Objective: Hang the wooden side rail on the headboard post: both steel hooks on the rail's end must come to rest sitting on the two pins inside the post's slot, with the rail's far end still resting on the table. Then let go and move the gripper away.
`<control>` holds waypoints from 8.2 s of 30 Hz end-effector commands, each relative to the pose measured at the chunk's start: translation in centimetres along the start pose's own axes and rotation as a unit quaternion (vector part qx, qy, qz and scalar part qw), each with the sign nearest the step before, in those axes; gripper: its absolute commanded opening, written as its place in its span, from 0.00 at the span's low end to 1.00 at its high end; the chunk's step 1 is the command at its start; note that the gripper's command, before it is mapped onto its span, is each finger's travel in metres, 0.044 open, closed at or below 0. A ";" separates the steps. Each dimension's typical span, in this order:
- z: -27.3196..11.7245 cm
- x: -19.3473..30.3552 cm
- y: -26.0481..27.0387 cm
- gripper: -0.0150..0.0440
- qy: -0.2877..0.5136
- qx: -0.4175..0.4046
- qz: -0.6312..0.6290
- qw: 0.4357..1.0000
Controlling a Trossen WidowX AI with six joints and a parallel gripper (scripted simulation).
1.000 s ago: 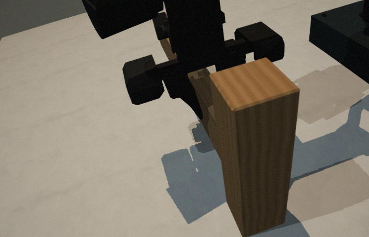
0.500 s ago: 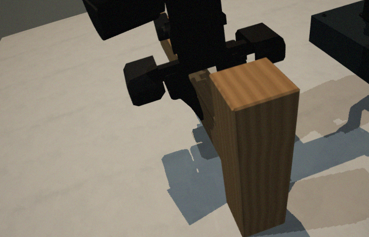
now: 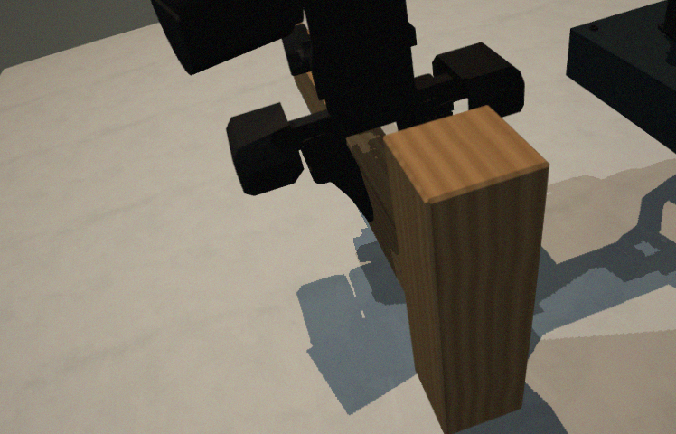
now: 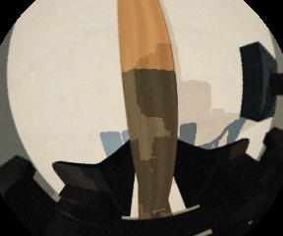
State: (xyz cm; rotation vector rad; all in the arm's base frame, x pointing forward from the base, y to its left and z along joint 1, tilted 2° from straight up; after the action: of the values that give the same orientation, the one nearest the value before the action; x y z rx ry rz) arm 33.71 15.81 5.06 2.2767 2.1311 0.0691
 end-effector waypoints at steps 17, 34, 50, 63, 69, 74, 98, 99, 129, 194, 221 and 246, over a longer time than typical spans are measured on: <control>-0.1 0.3 0.0 0.25 0.002 -0.004 0.002 1.000; -0.3 0.4 -0.1 0.25 0.002 -0.004 0.002 1.000; -0.2 0.6 -0.1 0.25 0.002 -0.004 0.002 1.000; 0.0 0.8 -0.2 0.25 0.002 -0.004 0.002 1.000; 0.0 0.8 -0.3 0.25 0.002 -0.004 0.002 1.000; 0.0 0.9 -0.3 0.25 0.002 -0.004 0.002 1.000; -0.2 1.1 -0.3 0.25 0.002 -0.004 0.002 1.000; -0.2 1.1 -0.3 0.25 0.002 -0.004 0.002 1.000; 0.0 1.4 -0.4 0.25 0.002 -0.004 0.002 1.000; 0.0 2.1 -0.5 0.25 0.002 -0.004 0.002 1.000; 0.0 2.2 -0.7 0.25 0.002 -0.004 0.002 1.000; 0.4 2.2 -0.7 0.25 0.002 -0.004 0.002 1.000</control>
State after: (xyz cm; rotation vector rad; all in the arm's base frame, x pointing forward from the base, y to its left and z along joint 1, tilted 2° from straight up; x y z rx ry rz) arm 33.17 18.00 4.74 2.2737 2.1284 0.0775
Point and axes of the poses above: the point midway between the two fingers, 35 mm back from their tips, its own z axis out along the fingers, its own y axis across the jaws, x = y × z, the point moved 1 cm from there along -z, back along the fingers, and after that the axes turned 15 degrees about z, right-handed, at the moved point
